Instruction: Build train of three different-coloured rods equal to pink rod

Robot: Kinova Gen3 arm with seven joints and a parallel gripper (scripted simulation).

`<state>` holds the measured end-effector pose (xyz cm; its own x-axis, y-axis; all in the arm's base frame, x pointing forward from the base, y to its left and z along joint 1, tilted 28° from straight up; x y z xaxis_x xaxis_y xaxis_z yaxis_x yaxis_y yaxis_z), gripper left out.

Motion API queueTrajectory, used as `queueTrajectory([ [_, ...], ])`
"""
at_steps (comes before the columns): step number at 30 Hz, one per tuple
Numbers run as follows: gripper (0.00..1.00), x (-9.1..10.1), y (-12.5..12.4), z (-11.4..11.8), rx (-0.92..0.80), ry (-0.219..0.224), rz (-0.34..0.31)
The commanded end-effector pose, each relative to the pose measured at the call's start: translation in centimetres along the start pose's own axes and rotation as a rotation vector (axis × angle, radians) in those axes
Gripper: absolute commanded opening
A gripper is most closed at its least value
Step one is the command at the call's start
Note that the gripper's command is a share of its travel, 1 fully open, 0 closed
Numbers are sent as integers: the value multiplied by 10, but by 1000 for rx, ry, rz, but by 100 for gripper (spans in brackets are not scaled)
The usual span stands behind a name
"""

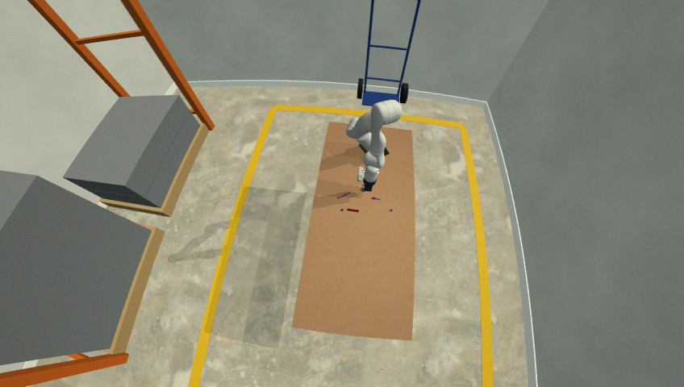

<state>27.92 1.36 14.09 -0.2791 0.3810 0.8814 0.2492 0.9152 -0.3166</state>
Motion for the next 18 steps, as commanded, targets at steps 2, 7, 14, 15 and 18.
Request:
queueTrajectory([
  [2,24,9,6,0,18,-10,-9],
  [7,24,18,5,0,18,-10,-9],
  [14,24,28,5,0,18,-10,-9],
  [15,24,30,5,0,18,-10,-9],
  [18,24,36,5,1,18,-10,-9],
])
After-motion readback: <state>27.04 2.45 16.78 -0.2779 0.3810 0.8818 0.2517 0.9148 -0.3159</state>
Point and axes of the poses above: the point where the finger pads meet when closed, its own x axis back along the fingers, its own z axis across the jaws, y = z × x, the point moved 10 cm from there along x, back along the fingers, and after that the axes turned 9 degrees about -x, right-handed, at the moved point
